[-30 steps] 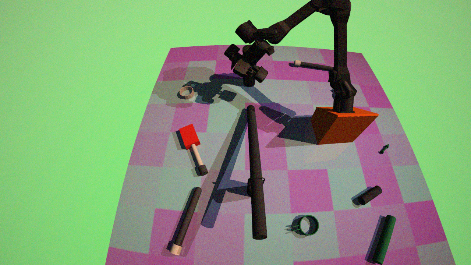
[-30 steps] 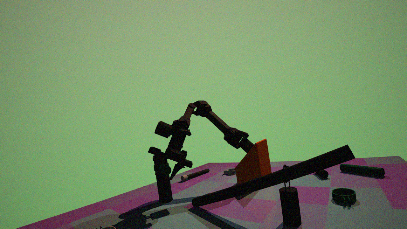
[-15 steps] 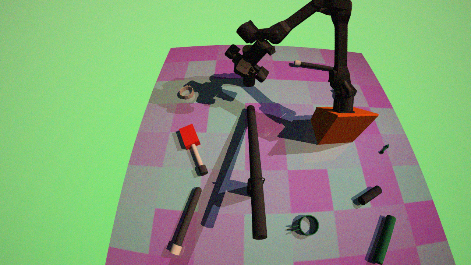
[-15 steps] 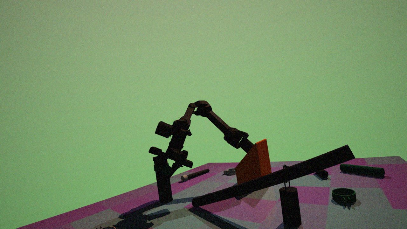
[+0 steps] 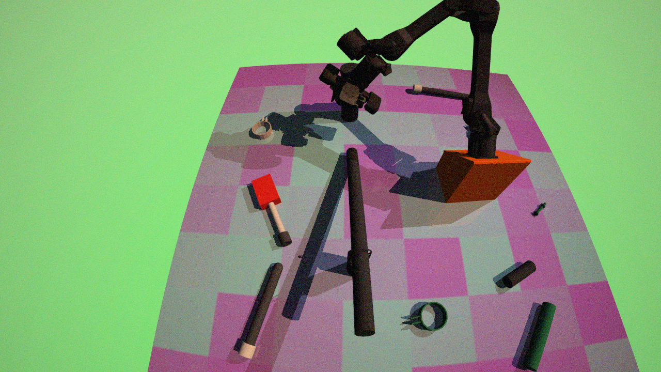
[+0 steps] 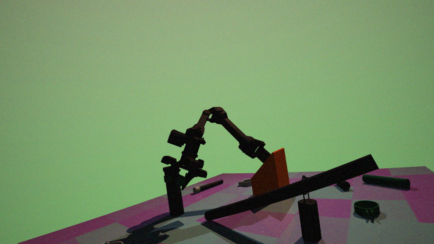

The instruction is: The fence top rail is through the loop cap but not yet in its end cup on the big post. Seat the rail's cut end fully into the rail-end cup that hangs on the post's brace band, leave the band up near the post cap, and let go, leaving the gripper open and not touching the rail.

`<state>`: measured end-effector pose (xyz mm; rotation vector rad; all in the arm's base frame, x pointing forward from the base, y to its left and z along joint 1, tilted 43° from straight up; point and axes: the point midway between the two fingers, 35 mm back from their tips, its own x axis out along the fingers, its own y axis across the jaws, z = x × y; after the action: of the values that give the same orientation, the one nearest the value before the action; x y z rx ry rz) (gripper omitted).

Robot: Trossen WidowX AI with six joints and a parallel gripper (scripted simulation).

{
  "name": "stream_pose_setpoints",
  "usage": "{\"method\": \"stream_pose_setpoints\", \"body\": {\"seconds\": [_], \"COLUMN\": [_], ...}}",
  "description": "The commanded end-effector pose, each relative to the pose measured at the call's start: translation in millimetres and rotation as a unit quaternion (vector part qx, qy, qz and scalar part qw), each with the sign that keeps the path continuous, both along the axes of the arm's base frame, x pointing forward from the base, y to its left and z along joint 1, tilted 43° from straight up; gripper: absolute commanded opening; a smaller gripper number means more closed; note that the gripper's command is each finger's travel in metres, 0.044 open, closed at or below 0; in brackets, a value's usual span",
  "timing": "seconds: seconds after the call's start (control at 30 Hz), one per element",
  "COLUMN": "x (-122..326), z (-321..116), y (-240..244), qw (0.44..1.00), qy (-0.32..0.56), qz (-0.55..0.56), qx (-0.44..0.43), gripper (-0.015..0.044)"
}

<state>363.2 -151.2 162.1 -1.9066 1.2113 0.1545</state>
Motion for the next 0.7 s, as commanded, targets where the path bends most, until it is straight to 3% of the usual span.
{"method": "stream_pose_setpoints", "body": {"seconds": [0.0, 0.67], "x": [-4.0, -18.4], "z": [-1.1, -3.7], "y": [1.1, 2.6], "qw": [1.000, 0.995], "qy": [0.015, 0.070], "qz": [0.015, 0.074], "qx": [-0.001, -0.006], "gripper": [0.0000, 0.0000]}}
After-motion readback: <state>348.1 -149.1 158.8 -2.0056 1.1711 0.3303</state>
